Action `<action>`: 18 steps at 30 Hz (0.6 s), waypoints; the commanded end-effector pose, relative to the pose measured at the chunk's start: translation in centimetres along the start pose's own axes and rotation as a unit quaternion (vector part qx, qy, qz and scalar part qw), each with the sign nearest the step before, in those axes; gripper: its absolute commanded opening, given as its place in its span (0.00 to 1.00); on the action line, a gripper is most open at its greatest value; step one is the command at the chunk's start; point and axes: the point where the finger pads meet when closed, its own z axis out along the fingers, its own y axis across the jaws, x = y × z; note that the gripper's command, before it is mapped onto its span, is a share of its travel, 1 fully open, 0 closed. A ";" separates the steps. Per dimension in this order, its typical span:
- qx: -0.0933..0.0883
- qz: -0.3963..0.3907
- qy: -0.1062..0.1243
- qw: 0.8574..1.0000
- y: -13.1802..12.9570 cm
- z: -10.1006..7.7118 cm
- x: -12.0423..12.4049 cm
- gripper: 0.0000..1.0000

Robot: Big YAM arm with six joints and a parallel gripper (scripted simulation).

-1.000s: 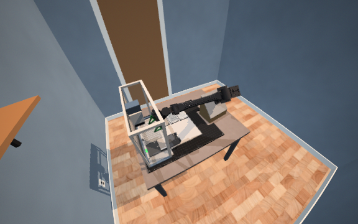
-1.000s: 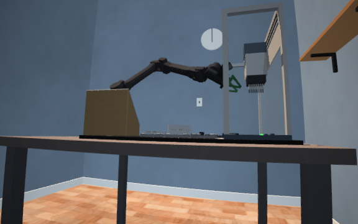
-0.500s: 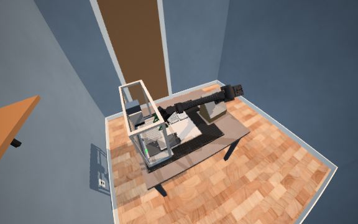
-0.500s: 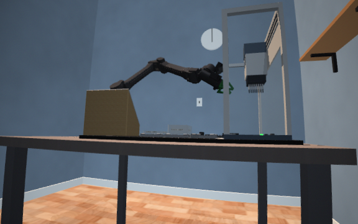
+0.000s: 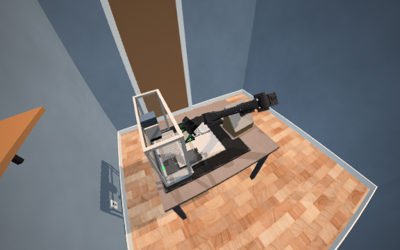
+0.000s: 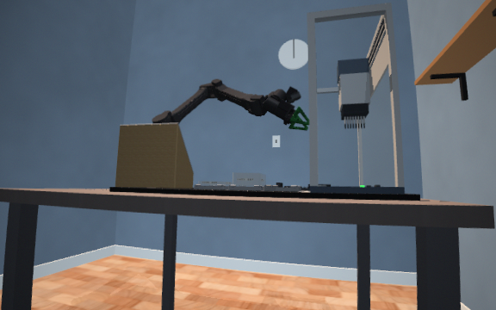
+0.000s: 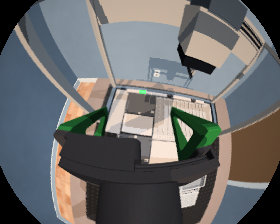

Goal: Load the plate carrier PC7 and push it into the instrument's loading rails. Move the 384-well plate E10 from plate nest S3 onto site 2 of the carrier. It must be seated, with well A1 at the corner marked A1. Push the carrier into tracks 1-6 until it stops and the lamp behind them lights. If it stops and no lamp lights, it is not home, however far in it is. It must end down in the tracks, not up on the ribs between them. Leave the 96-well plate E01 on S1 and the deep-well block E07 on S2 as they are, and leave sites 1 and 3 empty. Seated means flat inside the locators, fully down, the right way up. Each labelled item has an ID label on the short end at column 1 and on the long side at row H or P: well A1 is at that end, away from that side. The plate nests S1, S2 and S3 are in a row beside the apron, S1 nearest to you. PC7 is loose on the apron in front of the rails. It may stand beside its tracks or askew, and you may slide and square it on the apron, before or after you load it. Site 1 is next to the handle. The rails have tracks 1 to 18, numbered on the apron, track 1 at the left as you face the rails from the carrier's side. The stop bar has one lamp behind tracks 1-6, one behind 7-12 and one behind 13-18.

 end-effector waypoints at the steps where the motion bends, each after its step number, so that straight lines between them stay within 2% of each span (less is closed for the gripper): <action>1: -0.006 -0.016 -0.035 0.999 0.6 -2.7 -3.0 1.00; 18: -0.006 -0.016 -0.034 0.999 1.8 -7.5 0.5 1.00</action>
